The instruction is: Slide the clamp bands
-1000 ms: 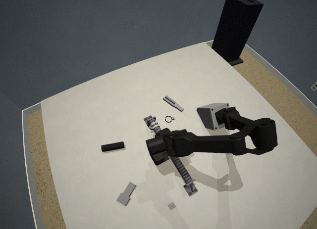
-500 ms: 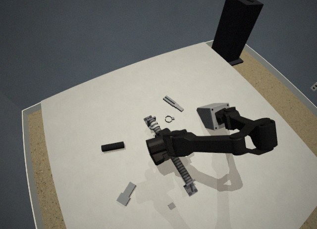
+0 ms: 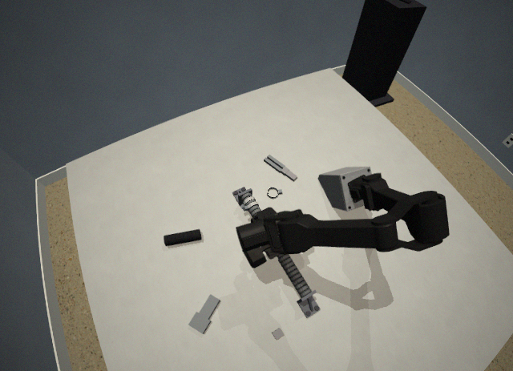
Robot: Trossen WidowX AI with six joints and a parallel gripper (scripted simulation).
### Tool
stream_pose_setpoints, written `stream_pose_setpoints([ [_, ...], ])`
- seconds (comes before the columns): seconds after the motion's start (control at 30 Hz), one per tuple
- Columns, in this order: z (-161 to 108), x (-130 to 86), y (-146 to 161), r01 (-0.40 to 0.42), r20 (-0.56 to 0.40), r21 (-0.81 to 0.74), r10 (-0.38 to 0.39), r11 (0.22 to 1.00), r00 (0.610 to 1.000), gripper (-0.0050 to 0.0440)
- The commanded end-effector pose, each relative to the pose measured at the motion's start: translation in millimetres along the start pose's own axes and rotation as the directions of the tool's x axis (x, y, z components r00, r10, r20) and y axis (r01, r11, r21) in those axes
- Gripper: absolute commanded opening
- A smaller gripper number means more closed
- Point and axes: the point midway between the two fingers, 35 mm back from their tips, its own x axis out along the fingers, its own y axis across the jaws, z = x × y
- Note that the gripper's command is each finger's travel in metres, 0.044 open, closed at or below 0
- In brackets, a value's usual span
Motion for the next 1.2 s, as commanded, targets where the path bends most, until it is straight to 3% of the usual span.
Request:
stream_pose_setpoints([
  [0.0,0,1,0,0.0,-0.001,0.003,0.0,1.0,1.0,0.003],
  [0.13,0,1,0,0.0,-0.001,0.003,0.0,1.0,1.0,0.0],
  [0.3,0,1,0,0.0,-0.001,0.003,0.0,1.0,1.0,0.0],
  [0.53,0,1,0,0.0,-0.001,0.003,0.0,1.0,1.0,0.0168],
  [0.6,0,1,0,0.0,-0.001,0.003,0.0,1.0,1.0,0.0168],
  [0.97,0,1,0,0.0,-0.001,0.003,0.0,1.0,1.0,0.0432],
  [1.17,18,-6,3,-0.001,0.005,-0.001,0.001,1.0,1.0,0.044],
])
